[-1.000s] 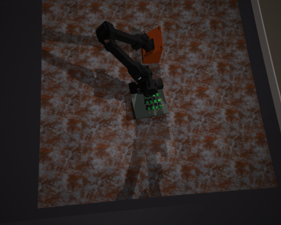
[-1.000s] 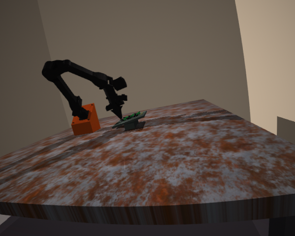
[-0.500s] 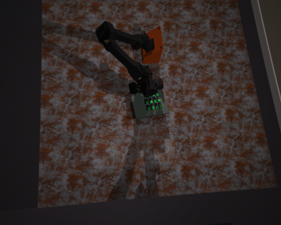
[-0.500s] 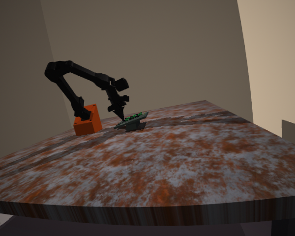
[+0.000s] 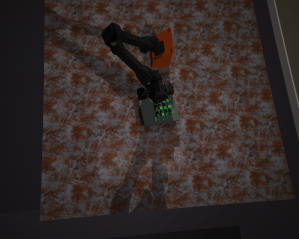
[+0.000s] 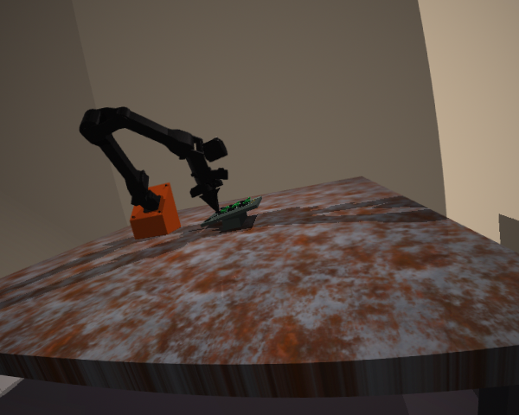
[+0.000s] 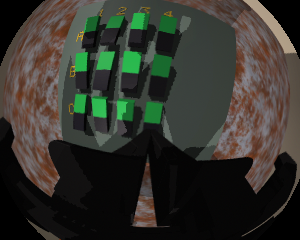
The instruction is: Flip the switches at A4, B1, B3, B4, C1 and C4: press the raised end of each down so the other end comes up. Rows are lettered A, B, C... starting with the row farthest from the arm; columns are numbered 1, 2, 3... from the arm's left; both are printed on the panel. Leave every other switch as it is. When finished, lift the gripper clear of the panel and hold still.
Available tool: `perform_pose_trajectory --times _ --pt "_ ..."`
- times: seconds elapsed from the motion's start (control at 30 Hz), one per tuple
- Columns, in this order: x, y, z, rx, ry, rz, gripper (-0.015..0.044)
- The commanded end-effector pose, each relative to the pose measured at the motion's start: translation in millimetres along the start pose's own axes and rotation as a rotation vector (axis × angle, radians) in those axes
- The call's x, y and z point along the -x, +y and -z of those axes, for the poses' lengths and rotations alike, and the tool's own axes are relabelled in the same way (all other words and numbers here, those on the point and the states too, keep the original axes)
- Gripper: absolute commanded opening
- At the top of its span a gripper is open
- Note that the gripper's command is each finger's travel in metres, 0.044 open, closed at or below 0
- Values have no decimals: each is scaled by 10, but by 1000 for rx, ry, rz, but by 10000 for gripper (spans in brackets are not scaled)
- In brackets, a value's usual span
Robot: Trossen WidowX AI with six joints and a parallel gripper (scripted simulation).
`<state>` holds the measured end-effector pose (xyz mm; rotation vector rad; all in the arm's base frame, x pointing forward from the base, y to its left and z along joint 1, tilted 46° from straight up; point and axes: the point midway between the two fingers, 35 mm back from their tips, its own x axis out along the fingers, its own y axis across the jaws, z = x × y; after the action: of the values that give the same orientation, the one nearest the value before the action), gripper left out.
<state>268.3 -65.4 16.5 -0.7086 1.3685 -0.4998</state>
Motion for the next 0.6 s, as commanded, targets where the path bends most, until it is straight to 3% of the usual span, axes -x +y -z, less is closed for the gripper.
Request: perform_pose_trajectory --times 0.0,0.57 --pt "-11 -6 -1 2 0 3 0" --pt "-34 -6 0 2 0 4 0"
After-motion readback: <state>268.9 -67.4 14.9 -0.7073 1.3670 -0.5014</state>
